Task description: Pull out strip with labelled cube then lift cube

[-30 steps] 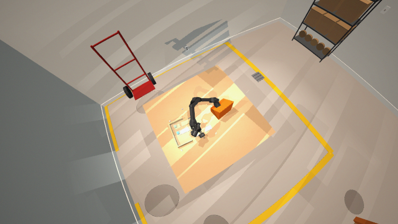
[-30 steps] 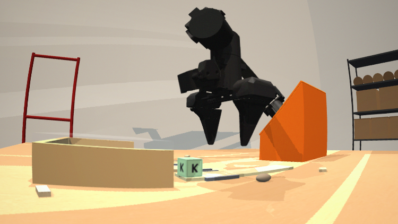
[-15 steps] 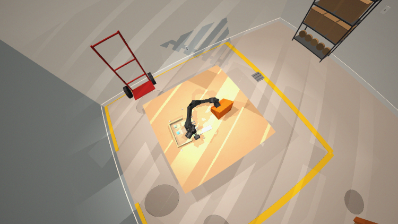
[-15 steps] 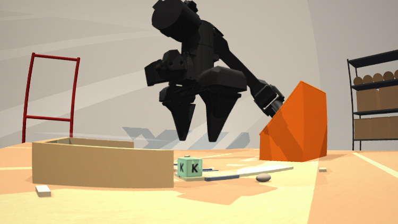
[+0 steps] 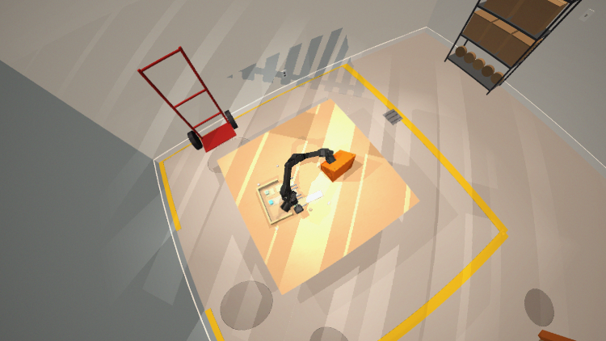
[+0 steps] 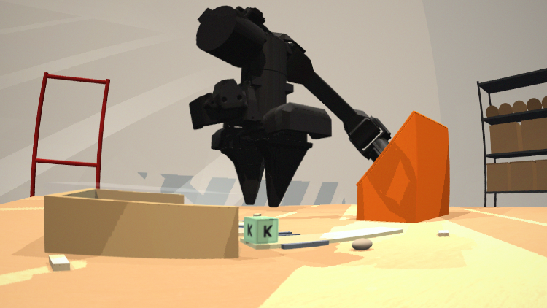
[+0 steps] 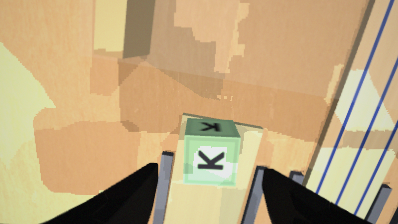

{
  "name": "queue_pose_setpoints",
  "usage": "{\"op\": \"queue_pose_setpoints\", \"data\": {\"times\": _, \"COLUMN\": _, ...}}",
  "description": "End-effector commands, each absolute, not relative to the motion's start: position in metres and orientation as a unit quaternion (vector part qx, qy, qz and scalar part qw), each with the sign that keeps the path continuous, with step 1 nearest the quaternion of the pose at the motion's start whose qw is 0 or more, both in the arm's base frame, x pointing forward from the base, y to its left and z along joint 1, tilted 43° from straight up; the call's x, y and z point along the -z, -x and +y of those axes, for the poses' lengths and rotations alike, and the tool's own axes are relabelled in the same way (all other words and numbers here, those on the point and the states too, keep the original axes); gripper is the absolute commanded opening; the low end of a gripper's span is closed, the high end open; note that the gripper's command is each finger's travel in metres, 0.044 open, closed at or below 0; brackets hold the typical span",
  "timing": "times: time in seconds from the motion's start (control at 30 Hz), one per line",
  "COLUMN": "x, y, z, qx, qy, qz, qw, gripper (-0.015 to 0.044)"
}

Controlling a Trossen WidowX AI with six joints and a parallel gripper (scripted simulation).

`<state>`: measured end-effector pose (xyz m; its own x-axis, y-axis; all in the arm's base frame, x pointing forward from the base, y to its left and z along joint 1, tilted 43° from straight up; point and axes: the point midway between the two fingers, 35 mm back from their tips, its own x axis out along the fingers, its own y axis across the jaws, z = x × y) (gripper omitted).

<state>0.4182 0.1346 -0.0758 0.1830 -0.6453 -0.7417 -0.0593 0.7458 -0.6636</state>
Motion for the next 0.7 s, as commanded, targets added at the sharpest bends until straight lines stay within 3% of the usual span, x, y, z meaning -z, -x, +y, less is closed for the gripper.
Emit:
{"op": "queue_pose_setpoints", "data": {"times": 0.0, "x": 0.08, "y": -0.419, "z": 0.131, "qx": 0.205, "qy": 0.296, "qz": 0.604, "qw": 0.711, "gripper": 0.025}}
{"op": "queue_pose_setpoints", "data": {"times": 0.67, "x": 0.103, "y": -0.424, "z": 0.109, "qx": 0.206, "qy": 0.297, "qz": 0.604, "qw": 0.711, "gripper": 0.025}}
